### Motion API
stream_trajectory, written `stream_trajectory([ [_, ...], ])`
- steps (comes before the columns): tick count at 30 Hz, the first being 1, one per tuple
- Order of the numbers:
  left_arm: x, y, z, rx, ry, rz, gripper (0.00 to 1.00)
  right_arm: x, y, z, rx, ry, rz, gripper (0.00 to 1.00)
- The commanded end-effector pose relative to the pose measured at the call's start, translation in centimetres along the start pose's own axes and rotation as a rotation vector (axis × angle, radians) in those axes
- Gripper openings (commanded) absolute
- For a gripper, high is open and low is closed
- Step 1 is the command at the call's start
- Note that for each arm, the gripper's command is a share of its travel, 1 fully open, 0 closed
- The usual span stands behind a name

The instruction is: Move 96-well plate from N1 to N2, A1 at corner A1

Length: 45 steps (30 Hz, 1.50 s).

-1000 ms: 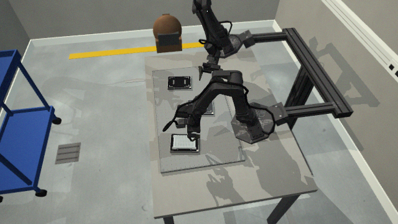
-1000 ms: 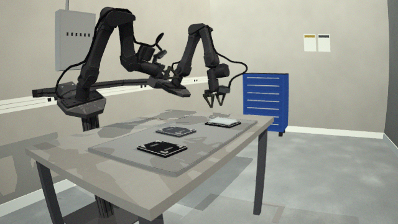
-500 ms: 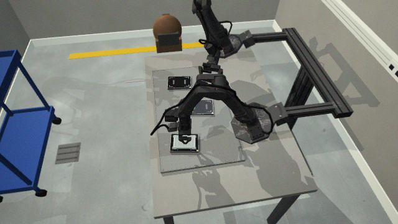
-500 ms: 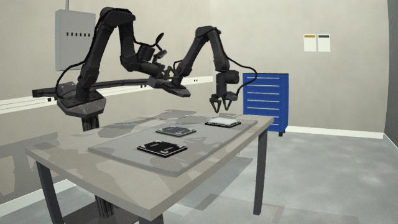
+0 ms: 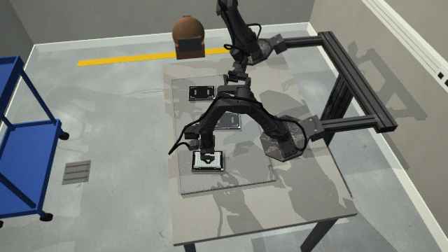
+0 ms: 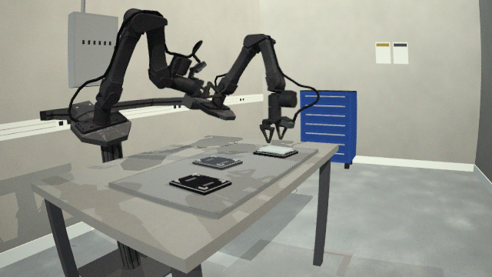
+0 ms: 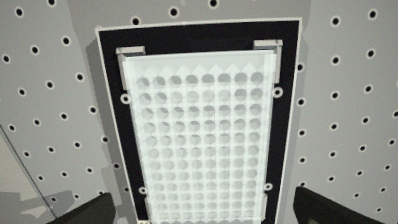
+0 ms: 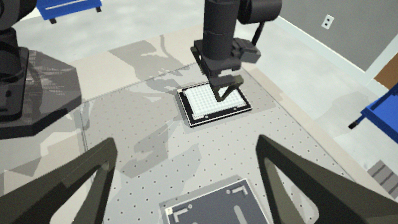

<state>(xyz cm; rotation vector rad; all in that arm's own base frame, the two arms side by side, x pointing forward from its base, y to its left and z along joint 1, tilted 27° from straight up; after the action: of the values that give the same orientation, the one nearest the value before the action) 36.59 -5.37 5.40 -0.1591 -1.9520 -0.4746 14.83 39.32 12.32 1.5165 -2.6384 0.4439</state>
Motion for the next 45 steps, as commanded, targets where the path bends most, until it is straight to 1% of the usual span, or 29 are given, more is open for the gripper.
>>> stream_trajectory([
  [1,0.2,0.4,-1.8,-0.001,-0.051,-0.002,1.0,0.2,0.5,-0.9,-0.003,-0.032,-0.012,1.0],
  [4,-0.2,0.5,-1.7,0.002,-0.05,-0.003,1.0,0.2,0.5,-0.9,-0.003,-0.032,-0.012,1.0],
  [5,-0.6,0.4,-1.3,0.0,-0.04,-0.001,1.0,0.2,0.5,-0.9,-0.003,-0.032,-0.012,1.0],
  [16,-1.9,0.4,-1.3,-0.001,-0.04,-0.001,1.0,0.2,0.5,-0.9,-0.003,-0.032,-0.012,1.0],
  [27,-3.4,0.5,-1.8,0.0,-0.051,-0.002,1.0,0.2,0.5,-0.9,-0.003,-0.032,-0.012,1.0],
  [38,-3.2,0.5,-2.0,0.0,-0.057,-0.006,1.0,0.2,0.5,-0.9,-0.003,-0.032,-0.012,1.0],
  [39,-3.2,0.5,-2.0,0.0,-0.055,-0.005,0.96,0.2,0.5,-0.9,-0.003,-0.032,-0.012,1.0],
  [41,-3.1,0.4,-1.6,0.0,-0.055,-0.006,0.96,0.2,0.5,-0.9,-0.003,-0.032,-0.012,1.0],
  [42,-3.1,0.4,-1.6,0.0,-0.055,-0.006,0.91,0.2,0.5,-0.9,-0.003,-0.032,-0.012,1.0],
  [45,-3.1,0.4,-1.6,0.001,-0.058,-0.006,0.9,0.2,0.5,-0.9,-0.003,-0.032,-0.012,1.0],
])
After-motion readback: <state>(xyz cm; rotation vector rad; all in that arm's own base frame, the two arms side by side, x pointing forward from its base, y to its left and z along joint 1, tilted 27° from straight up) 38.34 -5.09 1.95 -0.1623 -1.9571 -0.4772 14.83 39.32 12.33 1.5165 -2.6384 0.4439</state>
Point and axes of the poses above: on each arm, the point where the finger pads meet when closed, its own x axis back along the fingers, its own y axis across the jaws, z = x × y, the point moved 3 cm from there along x, back along the fingers, and after that the axes turned 12 degrees about -x, right-handed, at the moved point
